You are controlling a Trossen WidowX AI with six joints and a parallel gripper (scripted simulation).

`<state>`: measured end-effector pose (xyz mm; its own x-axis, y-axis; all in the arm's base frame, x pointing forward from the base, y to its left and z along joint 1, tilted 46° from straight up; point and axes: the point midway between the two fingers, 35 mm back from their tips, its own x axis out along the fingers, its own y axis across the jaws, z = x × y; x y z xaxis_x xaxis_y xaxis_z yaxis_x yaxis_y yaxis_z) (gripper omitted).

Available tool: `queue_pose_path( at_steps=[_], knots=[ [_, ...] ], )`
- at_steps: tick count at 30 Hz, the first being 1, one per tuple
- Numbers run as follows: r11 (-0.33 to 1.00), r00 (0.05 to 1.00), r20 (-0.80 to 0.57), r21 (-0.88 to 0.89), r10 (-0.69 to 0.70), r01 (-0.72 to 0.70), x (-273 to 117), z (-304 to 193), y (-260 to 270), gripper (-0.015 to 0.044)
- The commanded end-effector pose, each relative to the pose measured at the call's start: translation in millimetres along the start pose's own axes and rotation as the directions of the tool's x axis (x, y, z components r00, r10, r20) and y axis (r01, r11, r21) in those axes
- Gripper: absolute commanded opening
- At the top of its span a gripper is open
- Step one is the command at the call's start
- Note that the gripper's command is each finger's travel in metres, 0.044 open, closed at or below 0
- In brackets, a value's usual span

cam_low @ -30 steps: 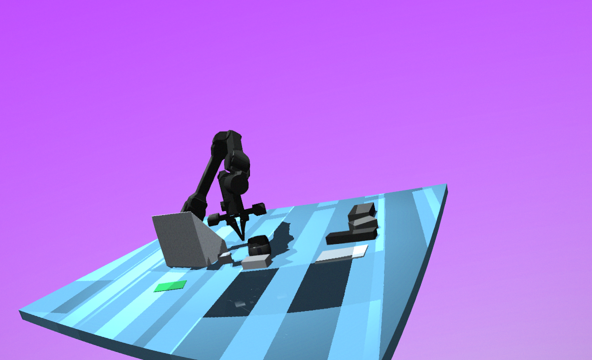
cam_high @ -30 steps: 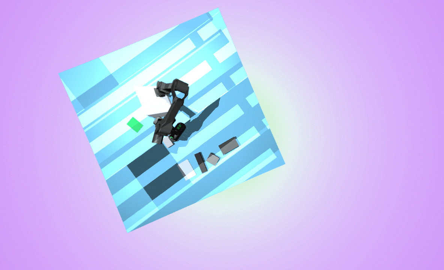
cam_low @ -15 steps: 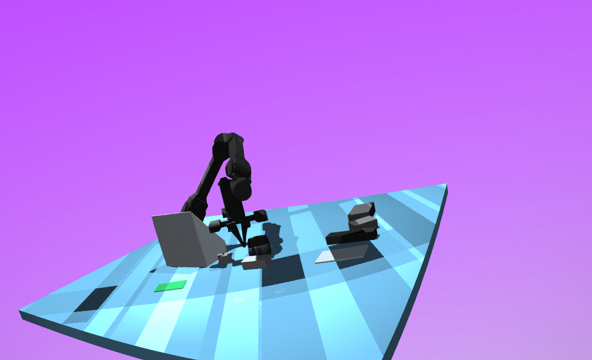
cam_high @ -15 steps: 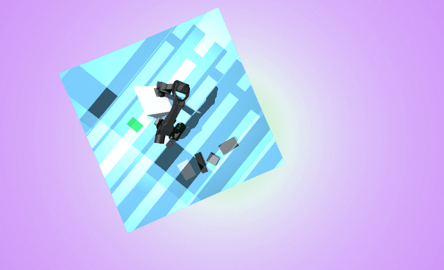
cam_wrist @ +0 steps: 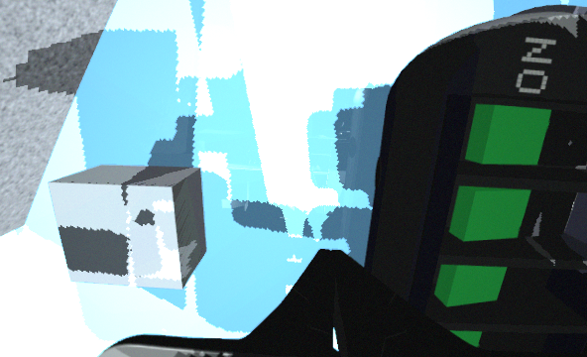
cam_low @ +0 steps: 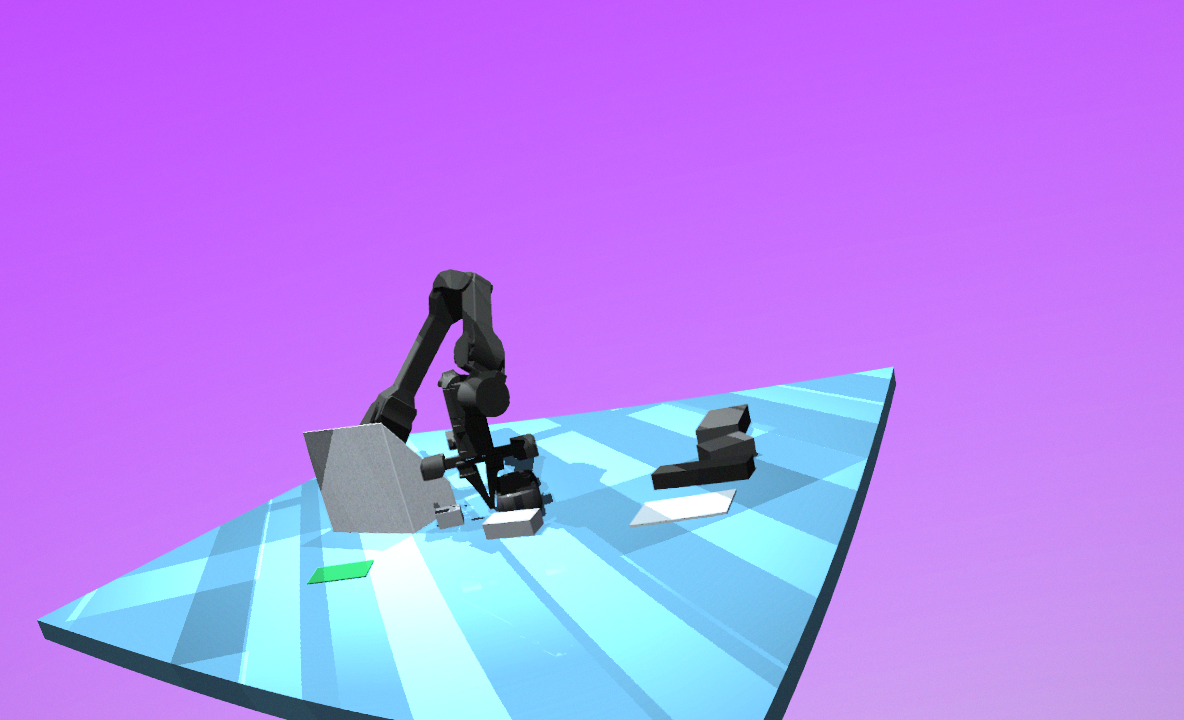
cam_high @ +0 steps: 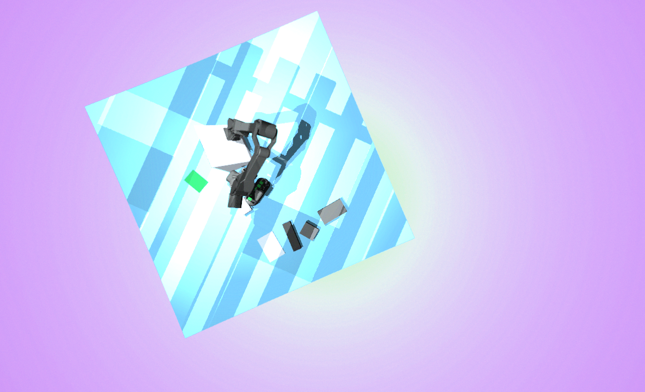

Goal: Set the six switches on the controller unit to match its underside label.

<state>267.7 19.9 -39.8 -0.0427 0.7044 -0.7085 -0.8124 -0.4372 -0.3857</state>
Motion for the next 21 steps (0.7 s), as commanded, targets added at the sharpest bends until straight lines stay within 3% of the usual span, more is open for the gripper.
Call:
queue_pose_path(
  at_steps=[1,5,16,21],
  knots=[
    [1.000,1.000,0.000,0.000,-0.001,0.001,-10,0,-1,0.0000],
    [1.000,1.000,0.005,0.000,-0.003,0.003,-44,1,0,0.0000],
    [1.000,1.000,0.007,0.004,-0.009,0.009,-43,1,-1,0.0000],
    [1.000,1.000,0.007,0.003,-0.006,0.006,-63,31,-29,0.0131]
  ],
)
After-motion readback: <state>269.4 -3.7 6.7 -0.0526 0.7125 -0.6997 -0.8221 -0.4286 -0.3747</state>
